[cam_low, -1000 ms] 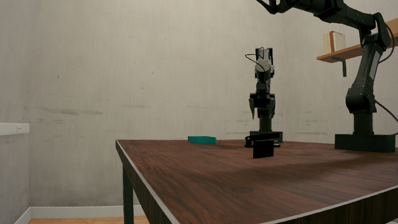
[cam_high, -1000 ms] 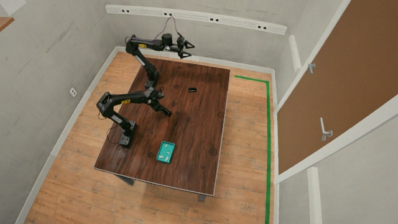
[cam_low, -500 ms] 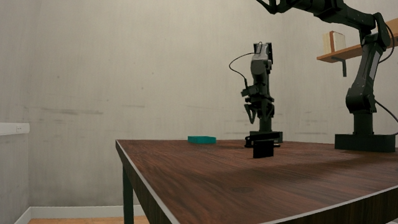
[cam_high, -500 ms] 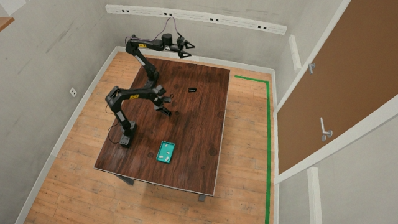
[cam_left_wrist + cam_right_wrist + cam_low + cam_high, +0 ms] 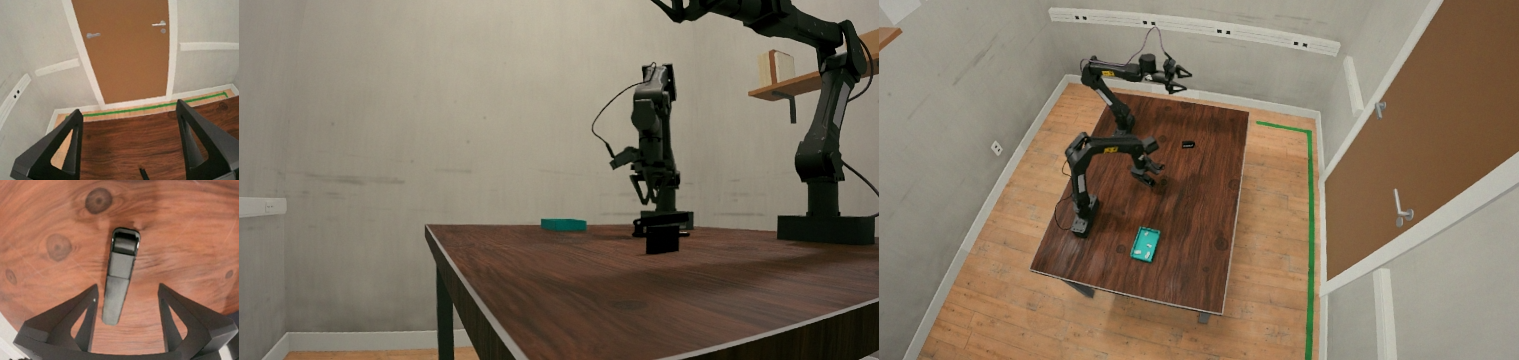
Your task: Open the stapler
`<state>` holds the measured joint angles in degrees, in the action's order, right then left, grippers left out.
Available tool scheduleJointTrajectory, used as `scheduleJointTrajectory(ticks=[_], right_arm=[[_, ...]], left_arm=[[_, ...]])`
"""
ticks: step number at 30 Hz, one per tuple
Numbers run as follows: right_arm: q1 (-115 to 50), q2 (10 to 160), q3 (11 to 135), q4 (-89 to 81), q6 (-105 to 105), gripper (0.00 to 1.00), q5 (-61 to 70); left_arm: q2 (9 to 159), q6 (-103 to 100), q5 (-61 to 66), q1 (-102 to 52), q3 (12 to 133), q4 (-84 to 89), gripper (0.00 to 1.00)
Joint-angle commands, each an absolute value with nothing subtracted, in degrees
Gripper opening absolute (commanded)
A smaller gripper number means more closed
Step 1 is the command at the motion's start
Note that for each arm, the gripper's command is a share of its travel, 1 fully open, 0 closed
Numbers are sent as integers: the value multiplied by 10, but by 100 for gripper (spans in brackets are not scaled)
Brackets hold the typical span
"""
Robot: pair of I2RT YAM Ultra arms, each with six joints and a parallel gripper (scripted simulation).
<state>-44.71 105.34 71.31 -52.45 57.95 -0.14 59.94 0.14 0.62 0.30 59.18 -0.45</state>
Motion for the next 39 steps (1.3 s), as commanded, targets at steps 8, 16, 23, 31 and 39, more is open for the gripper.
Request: scheduleJointTrajectory(ticks=[8, 16, 23, 31, 39], right_arm=[[-434, 1113, 802, -579, 681, 62, 0], [-434, 1111, 797, -578, 681, 62, 0], [-432, 1131, 793, -553, 680, 62, 0], [-432, 1136, 782, -534, 680, 62, 0], [-432, 1148, 761, -510, 680, 62, 0]], left_arm=[[599, 0, 0, 0, 602, -3, 100], [599, 0, 0, 0, 602, -3, 100], [599, 0, 0, 0, 602, -3, 100], [599, 0, 0, 0, 602, -3, 100], [599, 0, 0, 0, 602, -3, 100]])
